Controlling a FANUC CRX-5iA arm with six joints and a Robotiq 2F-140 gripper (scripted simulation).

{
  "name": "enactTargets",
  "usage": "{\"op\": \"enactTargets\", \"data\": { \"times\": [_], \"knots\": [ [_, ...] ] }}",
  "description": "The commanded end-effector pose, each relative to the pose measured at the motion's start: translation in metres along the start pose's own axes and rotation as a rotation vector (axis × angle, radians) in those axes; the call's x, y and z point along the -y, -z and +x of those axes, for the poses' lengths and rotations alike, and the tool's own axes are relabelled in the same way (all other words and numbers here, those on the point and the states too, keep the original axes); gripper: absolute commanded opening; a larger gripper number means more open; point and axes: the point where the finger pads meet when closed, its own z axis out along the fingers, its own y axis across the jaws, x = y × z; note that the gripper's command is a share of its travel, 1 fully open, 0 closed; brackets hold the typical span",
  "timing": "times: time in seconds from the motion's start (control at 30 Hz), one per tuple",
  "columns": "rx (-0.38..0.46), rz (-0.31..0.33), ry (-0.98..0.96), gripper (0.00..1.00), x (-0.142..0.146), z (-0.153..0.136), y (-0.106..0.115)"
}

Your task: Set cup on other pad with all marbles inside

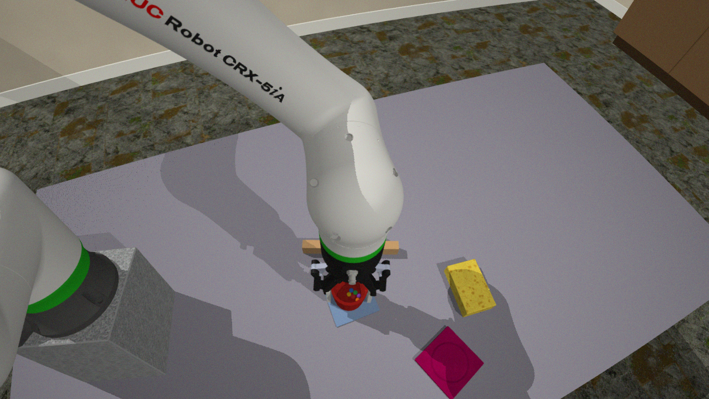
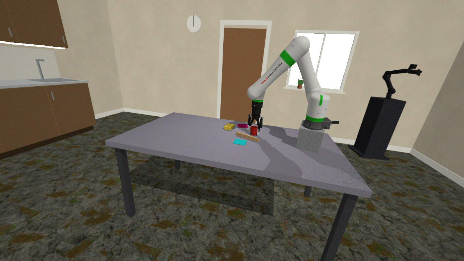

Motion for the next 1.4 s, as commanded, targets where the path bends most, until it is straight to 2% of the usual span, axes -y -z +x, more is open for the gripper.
{"op": "enactTargets", "data": {
  "times": [0.0,1.37],
  "knots": [
    [0.000,0.000,0.000,0.51,-0.0002,0.0000,0.0001],
    [0.000,0.000,0.000,0.49,-0.0002,0.0000,0.0001]
  ]
}}
